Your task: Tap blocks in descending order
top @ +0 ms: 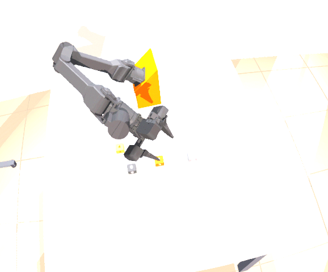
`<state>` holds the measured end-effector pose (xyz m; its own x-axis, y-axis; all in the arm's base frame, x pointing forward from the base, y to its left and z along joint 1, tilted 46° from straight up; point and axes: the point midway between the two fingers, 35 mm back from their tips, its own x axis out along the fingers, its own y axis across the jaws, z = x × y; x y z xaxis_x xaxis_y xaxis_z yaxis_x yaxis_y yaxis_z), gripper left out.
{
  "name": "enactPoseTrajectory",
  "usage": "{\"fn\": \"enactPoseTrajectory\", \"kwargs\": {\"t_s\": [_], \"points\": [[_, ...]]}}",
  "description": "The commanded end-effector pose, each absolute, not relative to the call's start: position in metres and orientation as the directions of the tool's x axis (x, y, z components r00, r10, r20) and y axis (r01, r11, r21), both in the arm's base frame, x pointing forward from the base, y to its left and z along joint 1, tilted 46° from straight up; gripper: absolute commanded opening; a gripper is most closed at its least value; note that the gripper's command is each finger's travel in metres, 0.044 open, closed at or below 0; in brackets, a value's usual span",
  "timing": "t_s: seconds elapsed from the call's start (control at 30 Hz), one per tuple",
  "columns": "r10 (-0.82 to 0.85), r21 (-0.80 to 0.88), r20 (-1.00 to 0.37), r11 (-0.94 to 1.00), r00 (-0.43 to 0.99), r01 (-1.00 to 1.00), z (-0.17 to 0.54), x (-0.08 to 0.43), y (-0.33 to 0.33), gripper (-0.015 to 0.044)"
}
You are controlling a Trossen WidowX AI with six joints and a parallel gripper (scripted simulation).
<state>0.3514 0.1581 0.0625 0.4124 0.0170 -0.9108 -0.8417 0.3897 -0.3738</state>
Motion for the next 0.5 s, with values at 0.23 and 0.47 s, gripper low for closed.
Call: {"fn": "enactPoseTrajectory", "kwargs": {"t_s": [0.23,0.47], "points": [[-0.625,-0.662,-0.749,0.719,0.22,-0.211,0.103,0.262,0.006,0.04],[-0.692,-0.718,-0.694,0.687,0.198,-0.114,0.114,0.249,-0.01,0.04]]}}
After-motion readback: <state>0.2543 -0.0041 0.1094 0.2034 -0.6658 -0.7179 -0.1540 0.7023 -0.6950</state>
